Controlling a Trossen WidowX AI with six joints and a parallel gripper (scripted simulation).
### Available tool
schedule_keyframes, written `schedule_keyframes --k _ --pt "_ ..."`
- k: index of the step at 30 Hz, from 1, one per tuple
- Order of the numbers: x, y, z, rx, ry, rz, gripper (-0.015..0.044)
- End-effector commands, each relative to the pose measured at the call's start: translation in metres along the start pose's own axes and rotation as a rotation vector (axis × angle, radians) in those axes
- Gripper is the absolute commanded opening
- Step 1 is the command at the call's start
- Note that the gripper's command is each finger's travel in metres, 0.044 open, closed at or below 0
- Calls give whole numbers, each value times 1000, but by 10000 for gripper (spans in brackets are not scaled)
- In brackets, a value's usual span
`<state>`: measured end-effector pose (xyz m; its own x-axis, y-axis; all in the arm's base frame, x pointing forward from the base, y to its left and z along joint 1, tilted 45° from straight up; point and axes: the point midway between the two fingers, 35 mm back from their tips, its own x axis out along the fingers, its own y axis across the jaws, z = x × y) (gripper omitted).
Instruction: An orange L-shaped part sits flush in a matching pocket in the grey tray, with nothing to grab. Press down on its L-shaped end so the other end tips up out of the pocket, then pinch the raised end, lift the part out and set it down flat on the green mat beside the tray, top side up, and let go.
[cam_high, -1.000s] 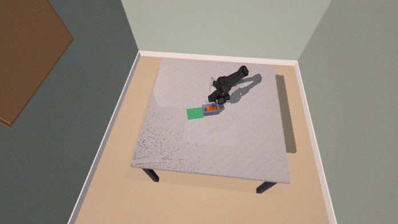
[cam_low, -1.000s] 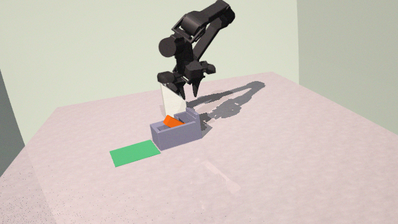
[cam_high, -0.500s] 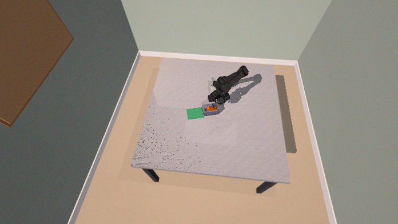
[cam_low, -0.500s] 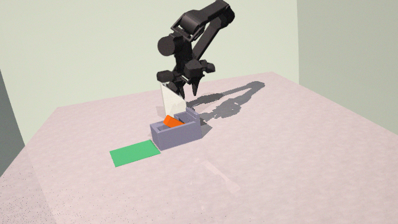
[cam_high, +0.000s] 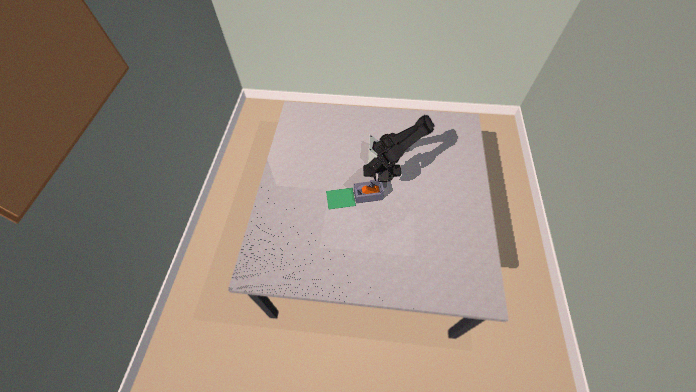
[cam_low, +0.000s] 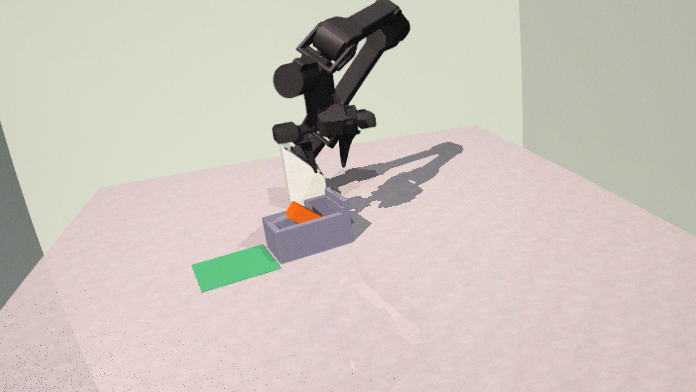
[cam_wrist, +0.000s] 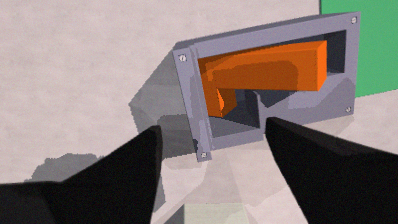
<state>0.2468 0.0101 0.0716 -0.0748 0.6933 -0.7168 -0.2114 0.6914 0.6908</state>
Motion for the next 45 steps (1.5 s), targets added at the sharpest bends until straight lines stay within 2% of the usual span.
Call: schedule_keyframes --k 1,11,13,20,27,45 --pt "-1 -11 4 205 4 -3 280" --pt "-3 -60 15 1271 15 -13 280" --pt "-3 -67 16 1412 17 -15 280" --pt "-1 -67 16 1429 17 -15 280" --pt "27 -67 16 1429 17 -14 280" --pt "52 -68 16 1429 17 -14 280"
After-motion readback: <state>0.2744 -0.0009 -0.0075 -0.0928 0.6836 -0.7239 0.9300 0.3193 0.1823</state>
